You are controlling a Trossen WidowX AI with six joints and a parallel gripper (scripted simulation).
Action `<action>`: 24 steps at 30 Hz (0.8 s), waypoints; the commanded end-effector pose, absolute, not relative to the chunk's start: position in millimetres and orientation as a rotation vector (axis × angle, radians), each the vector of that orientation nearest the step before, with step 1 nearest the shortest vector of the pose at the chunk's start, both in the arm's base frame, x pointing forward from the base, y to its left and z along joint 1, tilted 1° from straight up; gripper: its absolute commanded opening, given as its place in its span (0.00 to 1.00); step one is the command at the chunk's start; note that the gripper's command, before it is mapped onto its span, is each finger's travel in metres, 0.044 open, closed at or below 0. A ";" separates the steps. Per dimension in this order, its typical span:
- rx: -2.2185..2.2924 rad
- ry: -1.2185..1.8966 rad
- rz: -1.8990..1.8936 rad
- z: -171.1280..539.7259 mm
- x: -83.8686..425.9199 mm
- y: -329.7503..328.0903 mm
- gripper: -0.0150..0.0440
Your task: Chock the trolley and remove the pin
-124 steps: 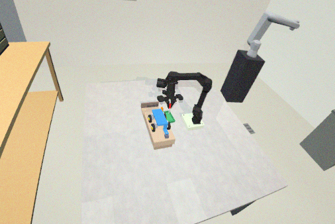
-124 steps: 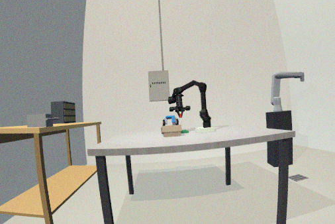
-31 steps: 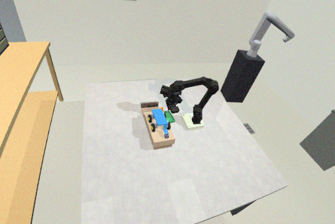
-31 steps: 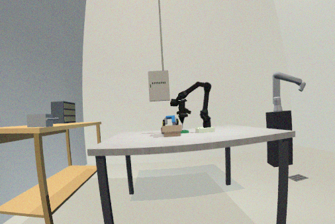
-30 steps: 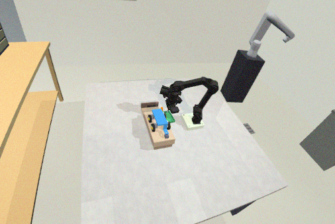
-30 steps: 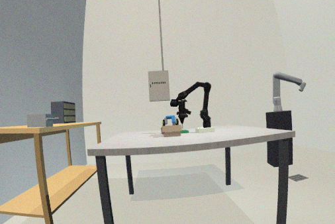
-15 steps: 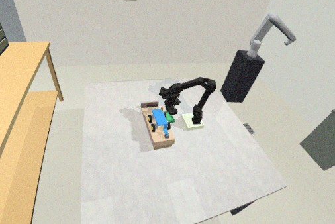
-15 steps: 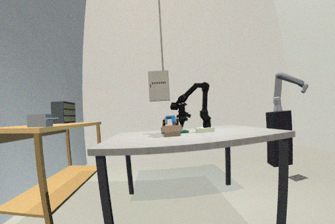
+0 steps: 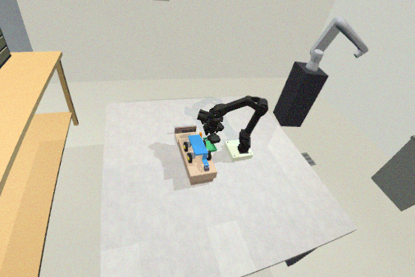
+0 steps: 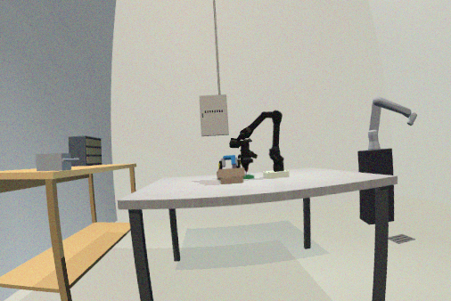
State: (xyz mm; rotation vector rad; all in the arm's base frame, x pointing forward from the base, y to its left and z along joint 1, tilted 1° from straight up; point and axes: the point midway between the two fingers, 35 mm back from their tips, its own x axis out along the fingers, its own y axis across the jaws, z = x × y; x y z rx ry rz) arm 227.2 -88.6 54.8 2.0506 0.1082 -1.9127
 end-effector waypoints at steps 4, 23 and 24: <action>2.050 0.101 -1.916 52.5 225.9 -84.3 0.58; 2.051 0.102 -1.916 46.7 223.5 -73.1 0.58; 2.051 0.102 -1.916 46.3 223.3 -72.6 0.58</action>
